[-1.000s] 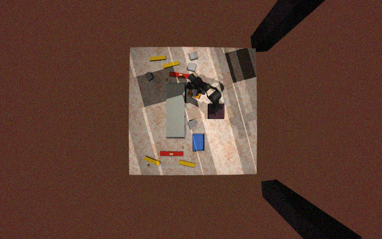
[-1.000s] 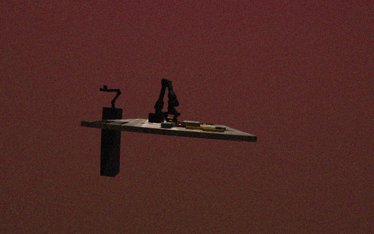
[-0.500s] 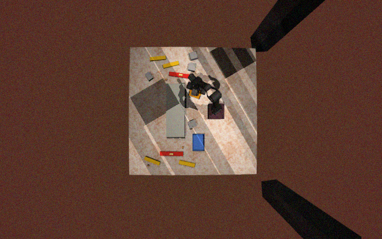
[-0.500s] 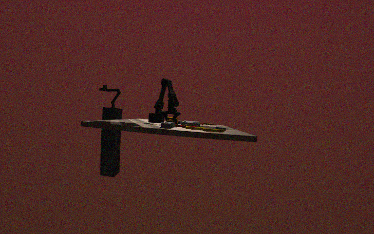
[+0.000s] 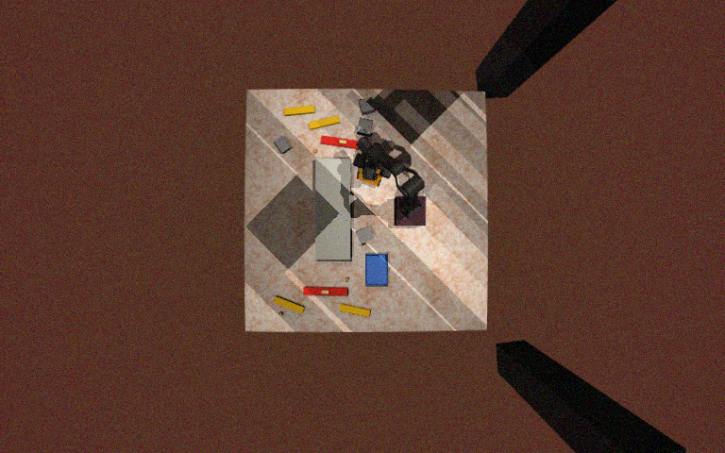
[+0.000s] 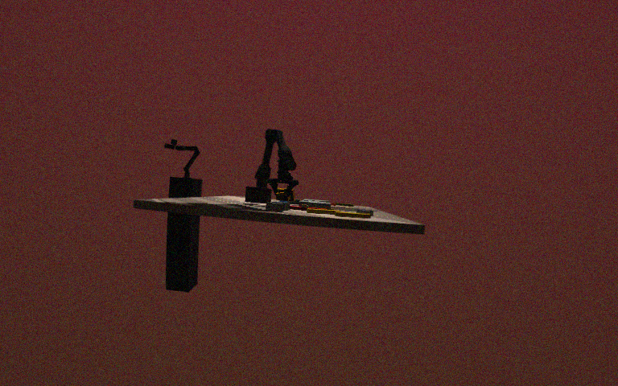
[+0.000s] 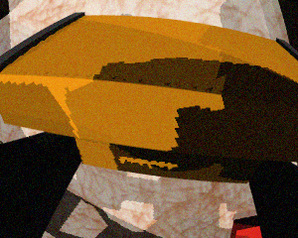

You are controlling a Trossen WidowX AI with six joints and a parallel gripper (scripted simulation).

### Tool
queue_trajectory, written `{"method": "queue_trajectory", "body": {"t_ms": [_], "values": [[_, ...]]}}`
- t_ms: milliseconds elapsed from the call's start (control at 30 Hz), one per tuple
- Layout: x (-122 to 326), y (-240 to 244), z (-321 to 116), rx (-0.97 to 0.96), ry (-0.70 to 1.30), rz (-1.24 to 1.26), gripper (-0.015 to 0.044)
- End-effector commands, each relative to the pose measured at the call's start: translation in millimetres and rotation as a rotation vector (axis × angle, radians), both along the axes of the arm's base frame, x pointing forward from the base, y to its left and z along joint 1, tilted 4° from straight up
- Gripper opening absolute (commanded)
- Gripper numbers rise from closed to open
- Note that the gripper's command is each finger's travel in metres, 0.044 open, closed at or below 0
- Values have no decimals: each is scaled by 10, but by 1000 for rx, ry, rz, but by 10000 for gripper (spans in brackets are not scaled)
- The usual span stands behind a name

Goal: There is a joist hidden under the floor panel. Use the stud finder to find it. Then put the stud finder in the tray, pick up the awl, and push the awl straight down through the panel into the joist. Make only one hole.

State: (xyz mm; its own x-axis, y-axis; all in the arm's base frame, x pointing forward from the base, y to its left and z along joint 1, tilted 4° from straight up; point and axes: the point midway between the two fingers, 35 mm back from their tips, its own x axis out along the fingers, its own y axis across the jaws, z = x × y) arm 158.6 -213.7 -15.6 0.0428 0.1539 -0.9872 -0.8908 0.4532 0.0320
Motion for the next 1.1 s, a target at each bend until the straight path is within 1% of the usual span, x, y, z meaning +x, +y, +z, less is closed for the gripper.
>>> {"method": "queue_trajectory", "body": {"t_ms": [0,267,1067], "values": [[11,-17,112,-8,-8,5,0],[4,-15,244,-8,-8,5,0],[19,34,198,-139,70,6,0]]}}
